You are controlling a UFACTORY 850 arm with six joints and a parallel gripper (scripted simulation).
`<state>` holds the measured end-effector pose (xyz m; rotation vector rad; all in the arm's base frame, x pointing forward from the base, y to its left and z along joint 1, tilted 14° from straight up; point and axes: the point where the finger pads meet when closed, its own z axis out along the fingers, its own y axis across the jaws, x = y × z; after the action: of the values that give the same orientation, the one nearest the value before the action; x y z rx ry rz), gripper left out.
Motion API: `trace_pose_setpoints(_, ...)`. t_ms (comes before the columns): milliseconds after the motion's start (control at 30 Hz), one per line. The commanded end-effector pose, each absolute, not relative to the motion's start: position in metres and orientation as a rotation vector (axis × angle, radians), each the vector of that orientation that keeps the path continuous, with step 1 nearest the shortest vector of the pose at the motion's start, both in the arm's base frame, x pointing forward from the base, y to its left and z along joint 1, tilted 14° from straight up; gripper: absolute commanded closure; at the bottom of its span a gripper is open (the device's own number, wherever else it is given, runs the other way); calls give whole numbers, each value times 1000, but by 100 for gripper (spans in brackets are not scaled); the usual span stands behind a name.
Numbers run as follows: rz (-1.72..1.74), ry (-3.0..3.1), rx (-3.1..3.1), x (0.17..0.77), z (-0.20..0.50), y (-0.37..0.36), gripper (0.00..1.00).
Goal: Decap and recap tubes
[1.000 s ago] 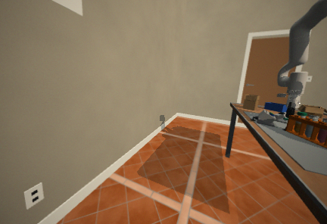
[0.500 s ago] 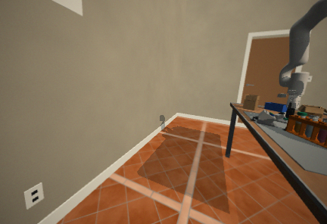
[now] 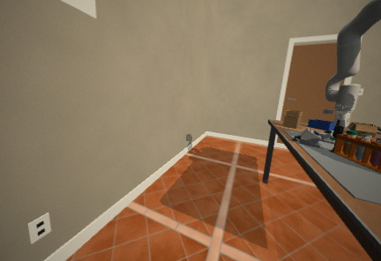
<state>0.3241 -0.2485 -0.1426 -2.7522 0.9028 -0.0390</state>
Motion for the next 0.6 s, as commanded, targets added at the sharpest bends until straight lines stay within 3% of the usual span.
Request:
trace_pose_setpoints(0, -41, 903, -2753, 325, -144, -249, 100)
trace_pose_setpoints(567, -41, 903, -2753, 325, -151, -247, 100)
